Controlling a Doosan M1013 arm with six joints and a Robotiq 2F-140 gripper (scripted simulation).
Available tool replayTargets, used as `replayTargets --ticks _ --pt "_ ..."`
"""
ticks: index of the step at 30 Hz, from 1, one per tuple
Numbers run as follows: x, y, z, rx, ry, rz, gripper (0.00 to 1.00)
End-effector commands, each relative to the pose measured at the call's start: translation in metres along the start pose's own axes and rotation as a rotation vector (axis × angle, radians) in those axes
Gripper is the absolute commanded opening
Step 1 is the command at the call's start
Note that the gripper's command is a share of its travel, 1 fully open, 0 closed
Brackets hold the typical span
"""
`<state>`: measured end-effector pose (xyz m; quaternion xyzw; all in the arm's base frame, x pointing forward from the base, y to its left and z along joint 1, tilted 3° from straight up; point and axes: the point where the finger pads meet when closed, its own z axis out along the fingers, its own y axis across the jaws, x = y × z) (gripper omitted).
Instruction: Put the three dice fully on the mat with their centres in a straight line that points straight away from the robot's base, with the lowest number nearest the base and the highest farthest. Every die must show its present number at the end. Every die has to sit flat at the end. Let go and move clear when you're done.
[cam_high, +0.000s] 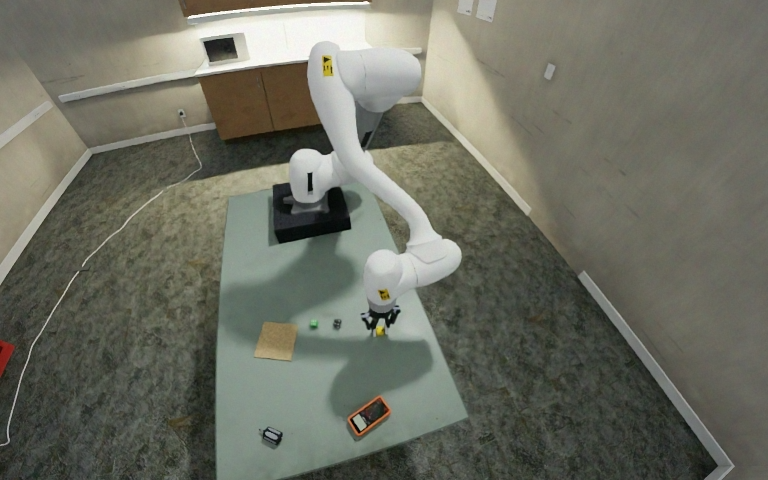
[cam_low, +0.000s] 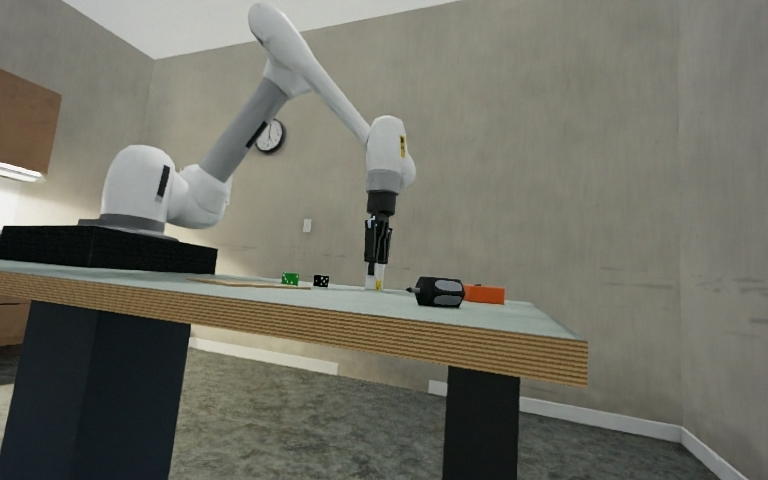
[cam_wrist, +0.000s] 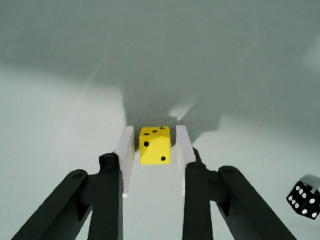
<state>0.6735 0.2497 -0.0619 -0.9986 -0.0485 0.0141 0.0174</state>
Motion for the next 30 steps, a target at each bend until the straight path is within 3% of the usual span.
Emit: replayTargets --ticks 1,7,8,30 --pt "0.0005 -0.0002 -0.0009 0.001 0.001 0.000 0.32" --pt "0.0005 -0.0002 -0.0009 0.001 0.001 0.000 0.32" --pt "0.0005 -0.0002 -0.0009 0.001 0.001 0.000 0.21" --pt "0.0005 -0.0002 -0.0009 0.001 0.001 0.000 0.21"
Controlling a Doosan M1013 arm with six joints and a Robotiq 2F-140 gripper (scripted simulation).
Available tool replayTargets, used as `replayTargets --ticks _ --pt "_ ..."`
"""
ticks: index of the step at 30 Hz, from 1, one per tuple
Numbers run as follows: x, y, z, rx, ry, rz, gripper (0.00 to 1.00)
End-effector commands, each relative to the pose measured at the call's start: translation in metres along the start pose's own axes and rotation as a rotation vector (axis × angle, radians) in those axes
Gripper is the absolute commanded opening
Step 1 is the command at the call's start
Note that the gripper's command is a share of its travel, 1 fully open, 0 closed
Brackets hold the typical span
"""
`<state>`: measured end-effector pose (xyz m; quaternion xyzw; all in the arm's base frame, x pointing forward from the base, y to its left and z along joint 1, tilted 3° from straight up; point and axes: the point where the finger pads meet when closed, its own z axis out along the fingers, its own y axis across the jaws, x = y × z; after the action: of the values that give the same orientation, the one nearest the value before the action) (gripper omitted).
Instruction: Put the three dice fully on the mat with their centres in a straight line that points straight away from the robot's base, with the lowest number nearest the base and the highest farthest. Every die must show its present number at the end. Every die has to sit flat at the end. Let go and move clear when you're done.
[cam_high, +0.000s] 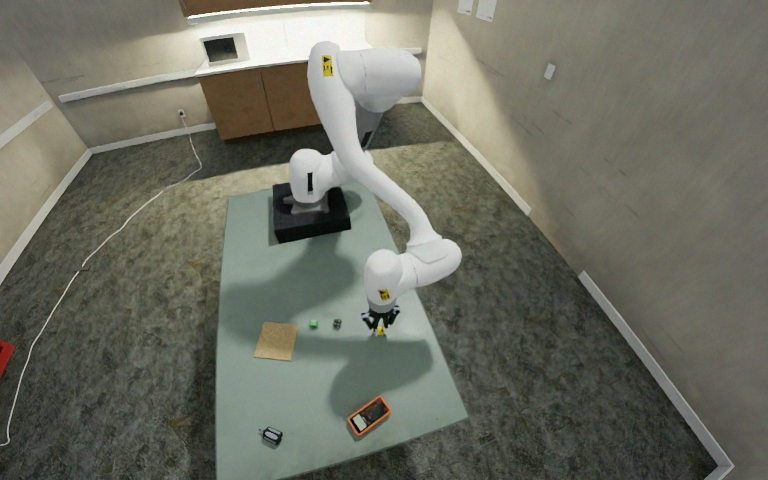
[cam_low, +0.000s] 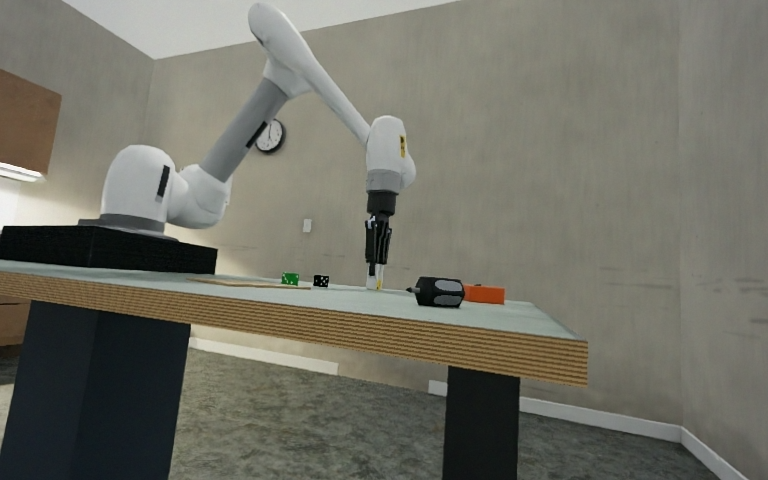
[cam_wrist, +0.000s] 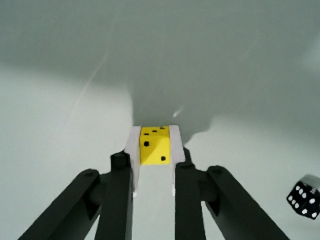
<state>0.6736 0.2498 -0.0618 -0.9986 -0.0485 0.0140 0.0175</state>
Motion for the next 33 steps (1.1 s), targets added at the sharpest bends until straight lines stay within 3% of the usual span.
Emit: replayTargets --ticks 1,18,33 --pt "0.000 0.000 -0.001 0.001 0.001 0.000 0.21" --pt "0.000 0.000 -0.007 0.001 0.001 0.000 0.21" --pt "0.000 0.000 -0.097 0.001 0.001 0.000 0.21"
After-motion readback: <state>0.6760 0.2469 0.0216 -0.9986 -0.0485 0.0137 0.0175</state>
